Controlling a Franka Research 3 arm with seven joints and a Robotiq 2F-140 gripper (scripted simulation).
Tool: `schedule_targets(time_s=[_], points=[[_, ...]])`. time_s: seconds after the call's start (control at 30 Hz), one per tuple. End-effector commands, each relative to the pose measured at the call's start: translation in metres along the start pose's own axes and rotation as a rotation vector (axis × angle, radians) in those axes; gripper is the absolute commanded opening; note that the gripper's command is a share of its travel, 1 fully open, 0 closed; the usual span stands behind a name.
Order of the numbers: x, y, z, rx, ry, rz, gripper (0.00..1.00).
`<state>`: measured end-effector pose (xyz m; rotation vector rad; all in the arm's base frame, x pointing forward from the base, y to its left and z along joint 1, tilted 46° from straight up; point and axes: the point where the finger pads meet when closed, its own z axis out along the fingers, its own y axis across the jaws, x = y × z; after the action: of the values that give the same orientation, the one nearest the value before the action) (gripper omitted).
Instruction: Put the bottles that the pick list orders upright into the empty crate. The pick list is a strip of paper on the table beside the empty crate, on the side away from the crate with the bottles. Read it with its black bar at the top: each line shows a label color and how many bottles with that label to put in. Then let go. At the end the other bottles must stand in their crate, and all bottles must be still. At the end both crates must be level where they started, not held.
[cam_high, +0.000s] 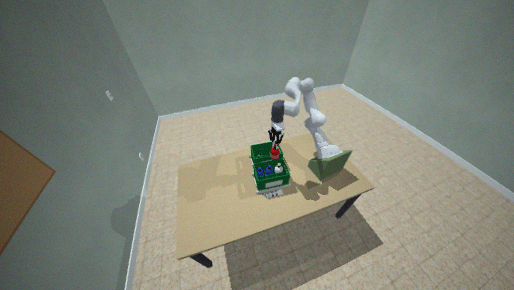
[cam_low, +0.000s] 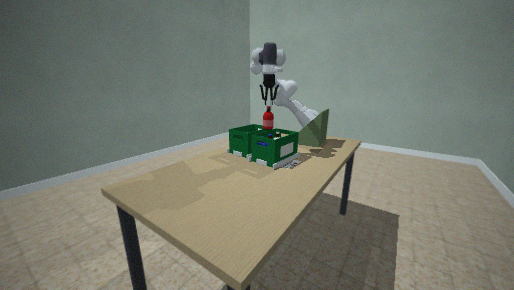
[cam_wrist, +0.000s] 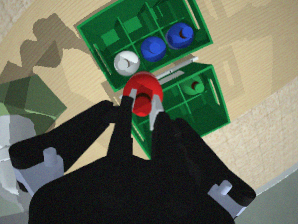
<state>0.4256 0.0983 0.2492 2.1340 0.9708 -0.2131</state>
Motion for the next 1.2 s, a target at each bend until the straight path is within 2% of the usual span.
schedule_targets(time_s=[0.0, 1.17], points=[[0.007, -0.005, -0.006, -0.004, 0.014, 0.028, 0.00], [0.043, -0.056, -0.006, -0.004, 0.014, 0.028, 0.00]])
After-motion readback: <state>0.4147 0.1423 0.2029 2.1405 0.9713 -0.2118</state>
